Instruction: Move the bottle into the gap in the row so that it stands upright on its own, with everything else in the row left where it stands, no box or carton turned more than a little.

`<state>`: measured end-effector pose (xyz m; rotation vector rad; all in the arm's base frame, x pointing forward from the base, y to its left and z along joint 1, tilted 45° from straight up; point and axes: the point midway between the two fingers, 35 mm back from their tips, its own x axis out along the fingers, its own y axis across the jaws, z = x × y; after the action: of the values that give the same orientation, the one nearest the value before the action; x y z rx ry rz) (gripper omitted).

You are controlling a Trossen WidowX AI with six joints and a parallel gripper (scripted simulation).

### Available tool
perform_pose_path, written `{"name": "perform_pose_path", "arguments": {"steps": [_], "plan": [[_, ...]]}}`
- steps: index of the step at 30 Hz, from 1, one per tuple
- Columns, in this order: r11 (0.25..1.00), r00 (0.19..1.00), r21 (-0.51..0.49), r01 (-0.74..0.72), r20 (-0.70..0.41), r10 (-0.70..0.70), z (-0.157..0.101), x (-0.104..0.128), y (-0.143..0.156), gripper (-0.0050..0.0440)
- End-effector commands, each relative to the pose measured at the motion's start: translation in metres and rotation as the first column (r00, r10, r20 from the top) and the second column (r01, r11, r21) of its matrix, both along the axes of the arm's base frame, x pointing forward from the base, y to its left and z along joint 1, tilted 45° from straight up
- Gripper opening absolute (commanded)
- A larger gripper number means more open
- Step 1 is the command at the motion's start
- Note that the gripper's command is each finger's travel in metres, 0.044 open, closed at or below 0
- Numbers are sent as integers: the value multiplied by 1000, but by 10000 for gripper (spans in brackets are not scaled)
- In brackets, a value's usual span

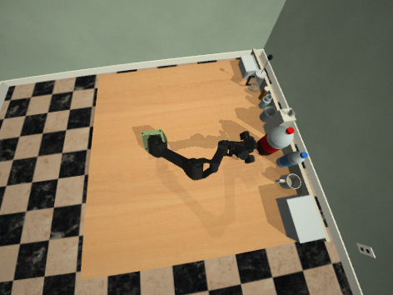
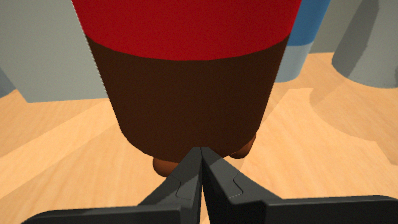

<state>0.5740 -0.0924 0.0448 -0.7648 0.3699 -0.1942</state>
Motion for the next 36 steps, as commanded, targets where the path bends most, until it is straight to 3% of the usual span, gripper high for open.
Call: {"name": "perform_pose_path", "arguments": {"steps": [1,36], "plan": [[1000,1000,2,-4,21,4,9,6,3,-50],[1000,1000,2,-4,21,4,9,13,3,-50]]}}
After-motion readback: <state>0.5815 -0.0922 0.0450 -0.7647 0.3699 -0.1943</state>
